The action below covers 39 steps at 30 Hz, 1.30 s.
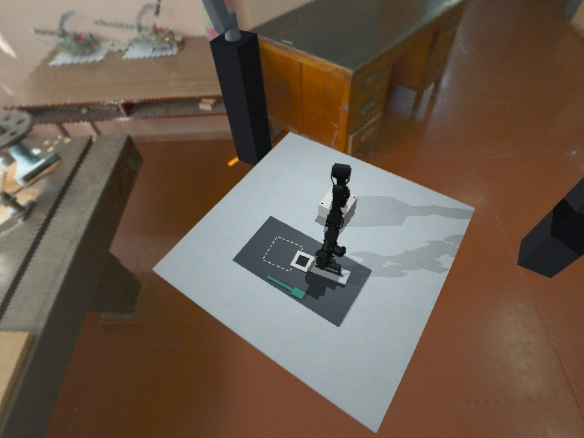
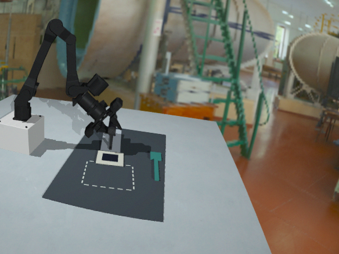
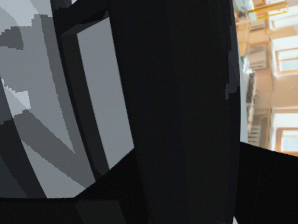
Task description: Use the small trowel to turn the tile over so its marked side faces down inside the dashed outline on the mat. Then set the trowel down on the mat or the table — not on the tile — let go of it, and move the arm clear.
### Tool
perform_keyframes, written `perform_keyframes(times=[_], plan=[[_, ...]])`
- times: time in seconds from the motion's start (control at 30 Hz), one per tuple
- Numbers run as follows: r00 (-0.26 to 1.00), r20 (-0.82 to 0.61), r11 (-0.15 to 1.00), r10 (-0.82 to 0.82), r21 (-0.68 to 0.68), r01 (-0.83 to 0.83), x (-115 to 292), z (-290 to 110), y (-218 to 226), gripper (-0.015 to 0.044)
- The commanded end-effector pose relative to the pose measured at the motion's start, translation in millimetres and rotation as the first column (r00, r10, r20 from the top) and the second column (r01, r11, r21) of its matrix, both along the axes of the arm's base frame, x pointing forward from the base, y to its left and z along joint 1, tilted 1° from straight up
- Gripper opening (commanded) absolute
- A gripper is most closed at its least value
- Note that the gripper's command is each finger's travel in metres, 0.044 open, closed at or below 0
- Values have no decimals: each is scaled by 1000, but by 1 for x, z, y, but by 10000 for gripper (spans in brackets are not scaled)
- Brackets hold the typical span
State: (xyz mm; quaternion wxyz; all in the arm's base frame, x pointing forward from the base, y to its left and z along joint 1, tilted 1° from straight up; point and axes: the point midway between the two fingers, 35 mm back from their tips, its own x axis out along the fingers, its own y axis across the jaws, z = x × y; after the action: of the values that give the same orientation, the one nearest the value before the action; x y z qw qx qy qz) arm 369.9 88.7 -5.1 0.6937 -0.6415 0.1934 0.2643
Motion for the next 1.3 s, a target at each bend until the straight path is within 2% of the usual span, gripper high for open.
perform_keyframes(times=[0.0, 0.57, 0.73, 1.27], plan=[[1000, 2, 1000, -10, -2, 10, 1, 1, -9, 0], [1000, 6, 1000, -11, -28, 12, 1, 3, -28, 0], [1000, 11, 995, -14, -102, 15, 1, 8, -24, 0], [1000, 12, 994, -14, -108, 16, 1, 36, -39, 0]])
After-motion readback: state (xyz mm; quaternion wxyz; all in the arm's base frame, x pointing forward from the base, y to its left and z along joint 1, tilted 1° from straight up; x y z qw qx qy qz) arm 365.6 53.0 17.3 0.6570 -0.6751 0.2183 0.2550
